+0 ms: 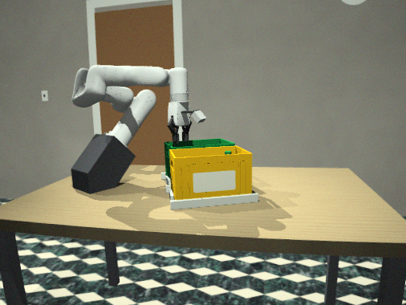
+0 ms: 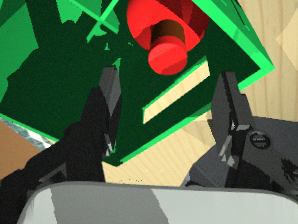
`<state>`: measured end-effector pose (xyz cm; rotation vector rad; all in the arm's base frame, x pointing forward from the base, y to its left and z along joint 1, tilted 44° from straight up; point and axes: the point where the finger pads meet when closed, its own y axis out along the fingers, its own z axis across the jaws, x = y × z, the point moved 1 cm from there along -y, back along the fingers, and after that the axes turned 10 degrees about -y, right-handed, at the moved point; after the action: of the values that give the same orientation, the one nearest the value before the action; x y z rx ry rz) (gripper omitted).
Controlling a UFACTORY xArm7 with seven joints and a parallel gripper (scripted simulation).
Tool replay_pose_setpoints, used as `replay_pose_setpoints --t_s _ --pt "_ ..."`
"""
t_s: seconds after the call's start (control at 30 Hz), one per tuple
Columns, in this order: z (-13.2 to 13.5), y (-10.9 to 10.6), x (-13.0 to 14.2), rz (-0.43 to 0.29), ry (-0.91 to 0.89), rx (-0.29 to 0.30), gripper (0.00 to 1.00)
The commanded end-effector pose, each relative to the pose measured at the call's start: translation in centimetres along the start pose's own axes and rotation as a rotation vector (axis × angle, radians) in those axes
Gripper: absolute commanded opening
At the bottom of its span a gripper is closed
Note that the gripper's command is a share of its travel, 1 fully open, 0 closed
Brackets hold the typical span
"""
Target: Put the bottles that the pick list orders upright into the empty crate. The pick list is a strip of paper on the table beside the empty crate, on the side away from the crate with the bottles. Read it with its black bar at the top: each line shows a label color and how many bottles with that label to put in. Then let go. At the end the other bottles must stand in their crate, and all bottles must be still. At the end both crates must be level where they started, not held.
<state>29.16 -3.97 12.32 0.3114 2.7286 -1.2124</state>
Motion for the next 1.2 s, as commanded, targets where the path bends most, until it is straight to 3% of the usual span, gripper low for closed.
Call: replay_pose_setpoints --t_s 0.0,0.3,0.53,1.17 --pt "0.1 -1.2 0.0 0.000 0.001 0.002 0.65" --pt "0.1 -3.6 0.0 0.000 0.001 0.001 0.65" --pt "0.1 -3.6 0.0 0.000 0.001 0.001 0.65" --pt "7.2 -3.6 -4.7 0.001 0.001 0.002 0.65"
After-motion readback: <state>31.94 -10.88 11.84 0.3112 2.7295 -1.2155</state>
